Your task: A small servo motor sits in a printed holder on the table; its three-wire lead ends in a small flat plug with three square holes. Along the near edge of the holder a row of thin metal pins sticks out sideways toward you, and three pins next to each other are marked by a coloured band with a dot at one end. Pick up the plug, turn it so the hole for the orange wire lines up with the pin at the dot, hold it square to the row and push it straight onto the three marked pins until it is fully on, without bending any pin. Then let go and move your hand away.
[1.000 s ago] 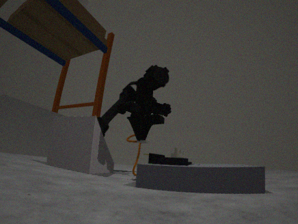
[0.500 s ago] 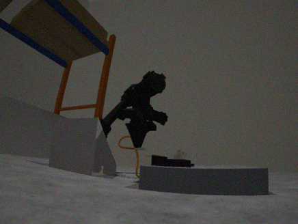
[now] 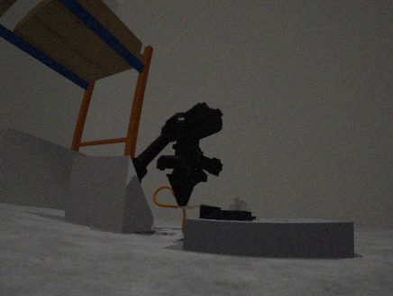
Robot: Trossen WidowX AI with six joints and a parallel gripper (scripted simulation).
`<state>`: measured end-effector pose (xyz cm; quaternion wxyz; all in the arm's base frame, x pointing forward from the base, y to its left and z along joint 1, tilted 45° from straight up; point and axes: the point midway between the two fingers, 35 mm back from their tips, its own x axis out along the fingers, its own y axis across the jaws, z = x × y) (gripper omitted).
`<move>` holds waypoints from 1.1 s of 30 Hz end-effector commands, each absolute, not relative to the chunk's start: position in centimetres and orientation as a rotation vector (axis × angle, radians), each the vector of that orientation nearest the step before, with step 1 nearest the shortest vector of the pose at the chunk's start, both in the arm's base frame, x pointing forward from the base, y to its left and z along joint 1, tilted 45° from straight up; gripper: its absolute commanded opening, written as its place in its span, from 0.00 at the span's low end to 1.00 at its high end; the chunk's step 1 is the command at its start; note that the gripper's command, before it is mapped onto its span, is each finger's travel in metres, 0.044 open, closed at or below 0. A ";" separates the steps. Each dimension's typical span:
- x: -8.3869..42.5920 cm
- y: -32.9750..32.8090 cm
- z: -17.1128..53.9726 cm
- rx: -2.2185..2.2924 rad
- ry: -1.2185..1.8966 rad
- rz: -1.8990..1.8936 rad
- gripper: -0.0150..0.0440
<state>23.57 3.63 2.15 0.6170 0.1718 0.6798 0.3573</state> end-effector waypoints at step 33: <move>27.4 4.6 2.5 0.399 1.557 0.823 0.25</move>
